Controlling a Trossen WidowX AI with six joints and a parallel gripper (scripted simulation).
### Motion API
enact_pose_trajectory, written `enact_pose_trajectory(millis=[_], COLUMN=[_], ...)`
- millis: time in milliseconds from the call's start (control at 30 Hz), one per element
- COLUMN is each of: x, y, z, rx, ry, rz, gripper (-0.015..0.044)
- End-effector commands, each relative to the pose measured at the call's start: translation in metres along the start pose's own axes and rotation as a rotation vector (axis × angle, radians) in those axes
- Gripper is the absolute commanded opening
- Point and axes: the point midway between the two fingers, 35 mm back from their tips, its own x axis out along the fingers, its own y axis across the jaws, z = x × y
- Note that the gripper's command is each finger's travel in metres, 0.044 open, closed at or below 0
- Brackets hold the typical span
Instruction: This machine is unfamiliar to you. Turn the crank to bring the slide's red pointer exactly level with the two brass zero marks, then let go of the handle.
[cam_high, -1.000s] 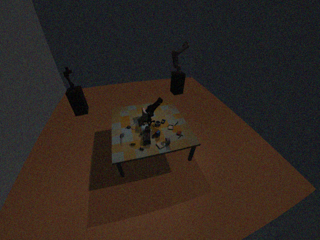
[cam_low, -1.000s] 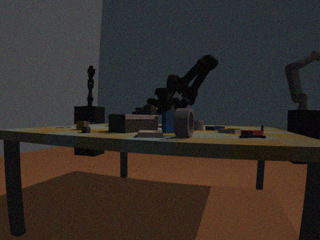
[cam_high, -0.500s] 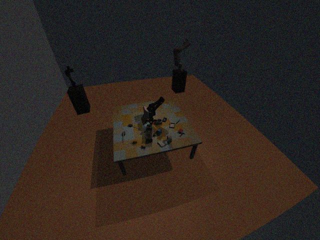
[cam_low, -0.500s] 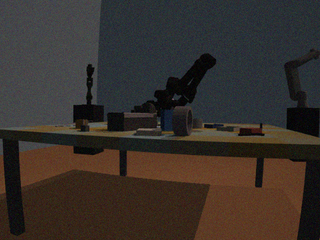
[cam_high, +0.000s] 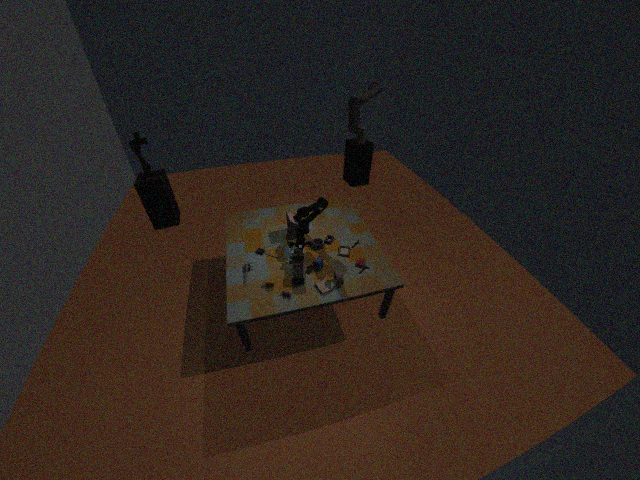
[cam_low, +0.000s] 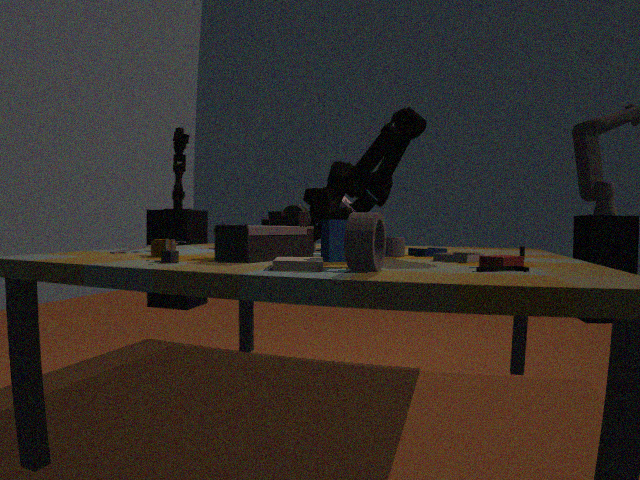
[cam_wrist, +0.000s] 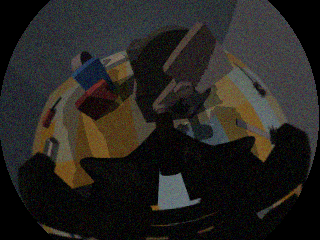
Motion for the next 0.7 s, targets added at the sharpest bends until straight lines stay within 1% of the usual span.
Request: enact_pose_trajectory(millis=[0, 667], x=[0.004, 0.002], y=[-0.007, -0.028], z=[-0.004, -0.004], rx=[-0.002, -0.003], ry=[0.004, 0.004], rz=[-0.006, -0.007], gripper=[0.0, 0.0])
